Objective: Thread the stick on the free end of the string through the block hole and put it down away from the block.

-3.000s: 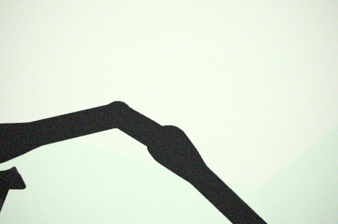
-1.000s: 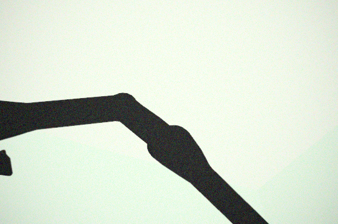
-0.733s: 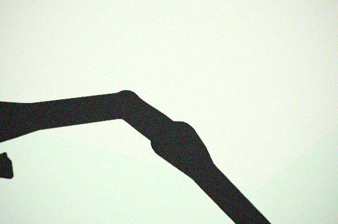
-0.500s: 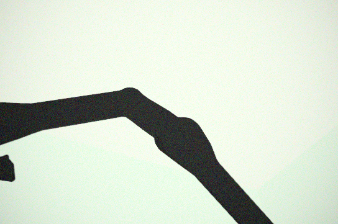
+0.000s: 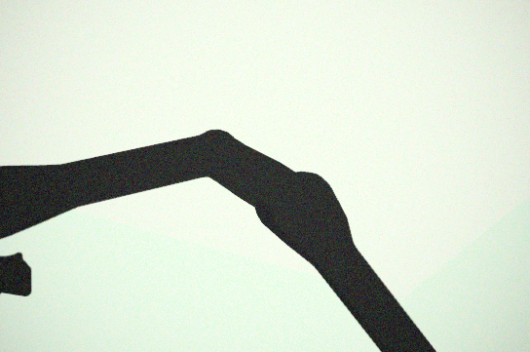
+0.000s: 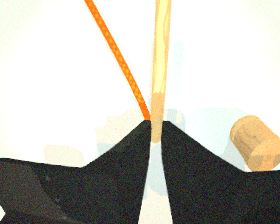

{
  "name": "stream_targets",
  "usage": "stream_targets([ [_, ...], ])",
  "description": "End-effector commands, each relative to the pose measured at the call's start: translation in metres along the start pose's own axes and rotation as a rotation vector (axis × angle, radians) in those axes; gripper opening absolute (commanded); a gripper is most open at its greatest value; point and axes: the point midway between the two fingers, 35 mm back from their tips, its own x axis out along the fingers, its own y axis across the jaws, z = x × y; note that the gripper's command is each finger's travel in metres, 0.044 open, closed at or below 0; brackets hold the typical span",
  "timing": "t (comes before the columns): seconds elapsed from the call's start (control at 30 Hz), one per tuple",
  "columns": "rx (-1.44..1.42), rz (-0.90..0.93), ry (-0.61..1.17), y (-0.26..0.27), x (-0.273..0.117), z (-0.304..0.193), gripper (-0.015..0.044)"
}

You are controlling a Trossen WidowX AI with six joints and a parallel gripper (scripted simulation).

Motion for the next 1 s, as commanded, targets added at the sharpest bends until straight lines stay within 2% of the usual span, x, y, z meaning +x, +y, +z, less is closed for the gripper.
stream_targets([
  [0.0,0.002,-0.005,0.0,-0.006,0.004,0.002,0.0],
  [0.97,0.004,-0.008,-0.001,-0.024,0.02,0.017,0.0],
])
